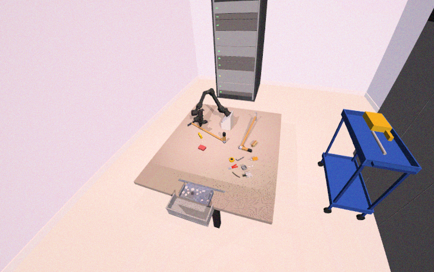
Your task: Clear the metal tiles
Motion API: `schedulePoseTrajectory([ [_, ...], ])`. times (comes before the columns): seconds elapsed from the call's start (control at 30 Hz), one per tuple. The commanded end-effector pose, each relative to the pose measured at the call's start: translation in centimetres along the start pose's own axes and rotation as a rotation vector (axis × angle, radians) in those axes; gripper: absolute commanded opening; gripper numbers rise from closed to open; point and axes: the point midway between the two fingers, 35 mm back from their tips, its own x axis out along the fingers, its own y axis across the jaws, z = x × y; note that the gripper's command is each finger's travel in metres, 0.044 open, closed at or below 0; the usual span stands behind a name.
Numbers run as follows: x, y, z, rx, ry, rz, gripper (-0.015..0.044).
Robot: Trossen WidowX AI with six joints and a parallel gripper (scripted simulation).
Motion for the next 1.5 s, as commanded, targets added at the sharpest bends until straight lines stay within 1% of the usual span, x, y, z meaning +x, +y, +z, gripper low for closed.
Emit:
schedulePoseTrajectory([
  [0.0,0.1,1.3,0.8,-0.023,-0.002,0.018,0.0000],
  [0.67,0.8,9.8,3.6,-0.176,0.005,0.116,0.0000],
  [1.47,-0.1,20.7,5.1,-0.344,-0.019,0.179,0.0000],
])
